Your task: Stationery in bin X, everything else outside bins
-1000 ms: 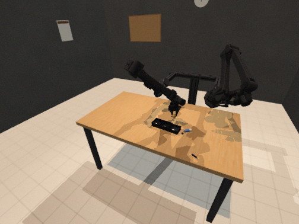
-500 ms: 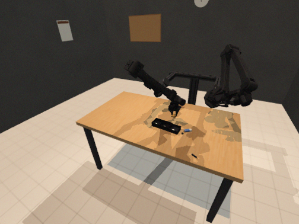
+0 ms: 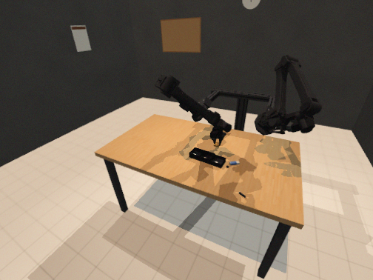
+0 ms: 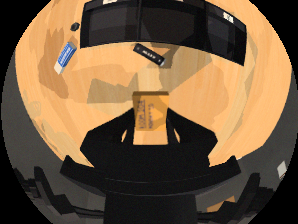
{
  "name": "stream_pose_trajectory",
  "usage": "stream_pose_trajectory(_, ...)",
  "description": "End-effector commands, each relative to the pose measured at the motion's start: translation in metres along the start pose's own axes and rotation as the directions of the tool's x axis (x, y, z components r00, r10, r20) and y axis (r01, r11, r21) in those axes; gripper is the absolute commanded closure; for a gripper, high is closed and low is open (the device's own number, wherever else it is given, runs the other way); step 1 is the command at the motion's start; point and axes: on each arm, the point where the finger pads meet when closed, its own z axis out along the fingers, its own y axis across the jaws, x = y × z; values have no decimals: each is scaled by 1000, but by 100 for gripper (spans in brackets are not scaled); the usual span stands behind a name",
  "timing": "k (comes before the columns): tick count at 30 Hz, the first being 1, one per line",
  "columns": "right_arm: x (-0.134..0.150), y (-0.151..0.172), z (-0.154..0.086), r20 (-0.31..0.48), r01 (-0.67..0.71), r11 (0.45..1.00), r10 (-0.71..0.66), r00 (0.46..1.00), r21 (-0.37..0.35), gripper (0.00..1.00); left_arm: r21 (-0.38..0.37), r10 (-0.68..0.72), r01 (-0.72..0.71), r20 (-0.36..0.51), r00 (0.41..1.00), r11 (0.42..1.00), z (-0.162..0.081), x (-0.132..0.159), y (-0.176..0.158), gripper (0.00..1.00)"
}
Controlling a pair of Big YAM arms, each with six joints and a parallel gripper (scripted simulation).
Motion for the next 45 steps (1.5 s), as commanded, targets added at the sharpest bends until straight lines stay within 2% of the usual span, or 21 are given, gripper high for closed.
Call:
stream_pose_trajectory(1, -12, 8, -4, 4, -25, 1000, 25, 1000, -13, 66, -1, -29, 29, 0, 1000, 1000, 0, 3, 0, 0)
stream_pose_trajectory(5, -12, 8, 0, 3, -29, 999, 29, 1000, -14, 66, -1, -29, 29, 0, 1000, 1000, 0, 3, 0, 0)
stream_pose_trajectory(11, -49, -3, -1, 5, -27, 1000, 27, 1000, -12, 66, -1, -29, 29, 0, 1000, 1000, 0, 3, 0, 0)
stream_pose_trajectory(13, -49, -3, -1, 5, -27, 1000, 27, 1000, -12, 66, -1, -29, 29, 0, 1000, 1000, 0, 3, 0, 0)
stream_pose_trajectory(14, -54, -5, -1, 0, -73, 997, 73, 997, -11, 66, -1, -29, 29, 0, 1000, 1000, 0, 3, 0, 0)
stream_pose_trajectory(27, -130, -27, -1, 2, -74, 997, 74, 997, -6, 66, -1, -29, 29, 0, 1000, 1000, 0, 3, 0, 0)
stream_pose_trajectory(30, -131, -28, -1, 2, -74, 997, 74, 997, -6, 66, -1, -29, 29, 0, 1000, 1000, 0, 3, 0, 0)
stream_pose_trajectory(31, -110, -25, -3, -2, -15, 1000, 15, 1000, -3, 66, -1, -29, 29, 0, 1000, 1000, 0, 3, 0, 0)
stream_pose_trajectory(32, -109, -24, -3, 1, -17, 1000, 17, 1000, -6, 66, -1, -29, 29, 0, 1000, 1000, 0, 3, 0, 0)
stream_pose_trajectory(45, -115, -15, -4, 17, -54, 998, 55, 998, -21, 66, -1, -29, 29, 0, 1000, 1000, 0, 3, 0, 0)
